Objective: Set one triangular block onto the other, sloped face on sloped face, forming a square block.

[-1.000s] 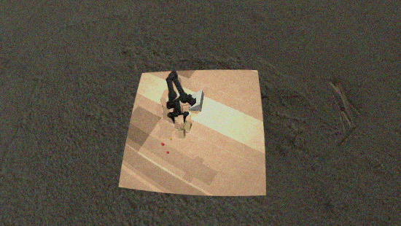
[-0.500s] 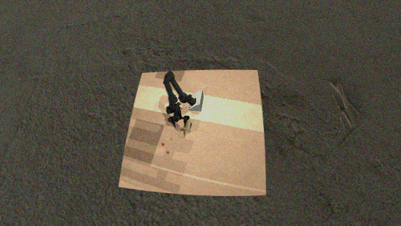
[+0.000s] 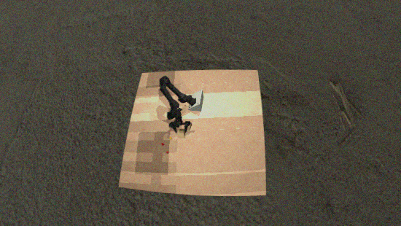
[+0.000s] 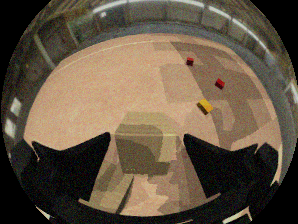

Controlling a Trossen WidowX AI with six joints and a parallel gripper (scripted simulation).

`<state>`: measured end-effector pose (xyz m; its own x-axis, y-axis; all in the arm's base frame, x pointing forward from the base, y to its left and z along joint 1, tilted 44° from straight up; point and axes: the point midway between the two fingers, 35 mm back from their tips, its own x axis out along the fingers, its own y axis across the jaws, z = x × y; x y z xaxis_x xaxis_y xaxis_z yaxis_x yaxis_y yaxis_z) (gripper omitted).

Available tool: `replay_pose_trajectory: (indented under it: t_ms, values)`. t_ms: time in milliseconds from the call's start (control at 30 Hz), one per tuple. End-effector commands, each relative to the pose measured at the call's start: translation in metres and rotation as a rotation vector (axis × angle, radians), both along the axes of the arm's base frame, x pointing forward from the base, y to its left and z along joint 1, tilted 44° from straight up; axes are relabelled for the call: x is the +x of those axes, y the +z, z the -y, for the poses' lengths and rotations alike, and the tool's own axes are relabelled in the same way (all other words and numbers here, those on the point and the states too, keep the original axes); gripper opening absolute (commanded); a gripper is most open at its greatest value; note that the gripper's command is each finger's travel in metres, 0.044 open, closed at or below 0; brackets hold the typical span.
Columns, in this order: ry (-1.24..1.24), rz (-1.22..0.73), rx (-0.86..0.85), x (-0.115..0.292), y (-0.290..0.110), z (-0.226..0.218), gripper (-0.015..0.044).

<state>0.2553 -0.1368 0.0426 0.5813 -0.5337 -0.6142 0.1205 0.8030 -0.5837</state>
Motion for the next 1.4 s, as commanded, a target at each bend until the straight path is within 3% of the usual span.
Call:
replay_pose_trajectory:
  t_ms: [0, 333, 533, 833, 1100, 1367]
  values:
    - [0.008, -0.002, -0.002, 0.002, -0.008, 0.004, 0.0440]
    - [0.008, -0.002, -0.002, 0.001, -0.010, 0.003, 0.0440]
    - [0.002, 0.001, -0.002, 0.001, -0.009, 0.004, 0.0282]
    - [0.002, 0.001, -0.002, 0.001, -0.009, 0.004, 0.0222]
    - [0.001, -0.002, 0.004, 0.007, -0.001, -0.004, 0.0012]
    - [-0.001, -0.005, 0.011, 0.018, 0.023, -0.028, 0.0000]
